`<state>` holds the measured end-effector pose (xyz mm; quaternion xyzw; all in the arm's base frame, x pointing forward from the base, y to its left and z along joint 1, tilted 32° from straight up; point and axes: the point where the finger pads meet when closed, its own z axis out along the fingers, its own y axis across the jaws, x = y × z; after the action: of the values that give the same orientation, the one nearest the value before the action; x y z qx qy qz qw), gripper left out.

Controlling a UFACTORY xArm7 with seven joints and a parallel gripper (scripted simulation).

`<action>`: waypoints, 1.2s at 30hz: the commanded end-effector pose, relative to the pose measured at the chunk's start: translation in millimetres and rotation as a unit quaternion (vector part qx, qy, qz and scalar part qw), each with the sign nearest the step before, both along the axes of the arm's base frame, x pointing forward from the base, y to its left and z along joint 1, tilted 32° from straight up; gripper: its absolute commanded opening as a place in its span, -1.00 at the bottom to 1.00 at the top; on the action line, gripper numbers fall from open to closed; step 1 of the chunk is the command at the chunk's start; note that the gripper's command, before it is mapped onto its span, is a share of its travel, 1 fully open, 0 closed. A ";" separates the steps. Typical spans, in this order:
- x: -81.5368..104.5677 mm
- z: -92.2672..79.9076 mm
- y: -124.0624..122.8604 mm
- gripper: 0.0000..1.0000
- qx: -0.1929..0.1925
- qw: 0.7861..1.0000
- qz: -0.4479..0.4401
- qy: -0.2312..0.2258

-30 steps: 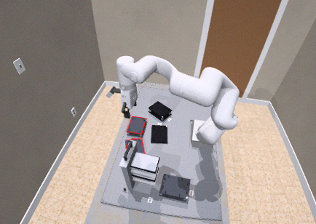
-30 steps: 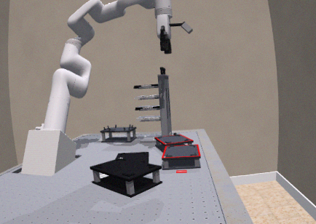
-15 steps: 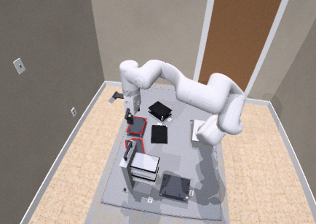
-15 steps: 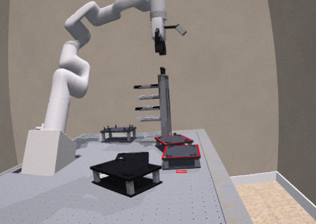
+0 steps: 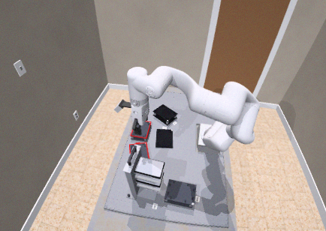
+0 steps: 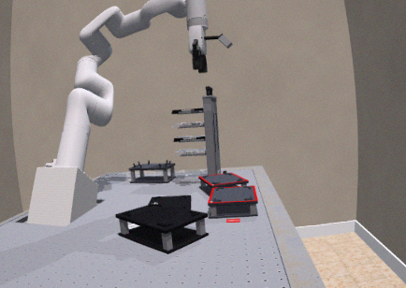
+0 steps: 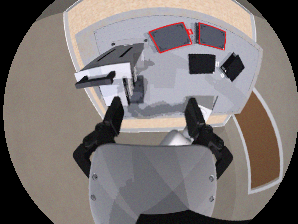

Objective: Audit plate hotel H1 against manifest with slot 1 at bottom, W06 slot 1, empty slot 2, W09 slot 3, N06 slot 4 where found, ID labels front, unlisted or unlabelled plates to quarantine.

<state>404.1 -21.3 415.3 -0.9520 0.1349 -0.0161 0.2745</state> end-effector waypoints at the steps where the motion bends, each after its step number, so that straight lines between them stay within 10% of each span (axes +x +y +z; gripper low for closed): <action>1: -5.7 6.9 9.2 1.00 -0.001 1.000 -0.001 -0.002; 36: -74.7 40.4 78.5 1.00 0.000 1.000 -0.001 -0.002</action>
<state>335.9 51.8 451.4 -0.9521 0.1344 -0.0164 0.2742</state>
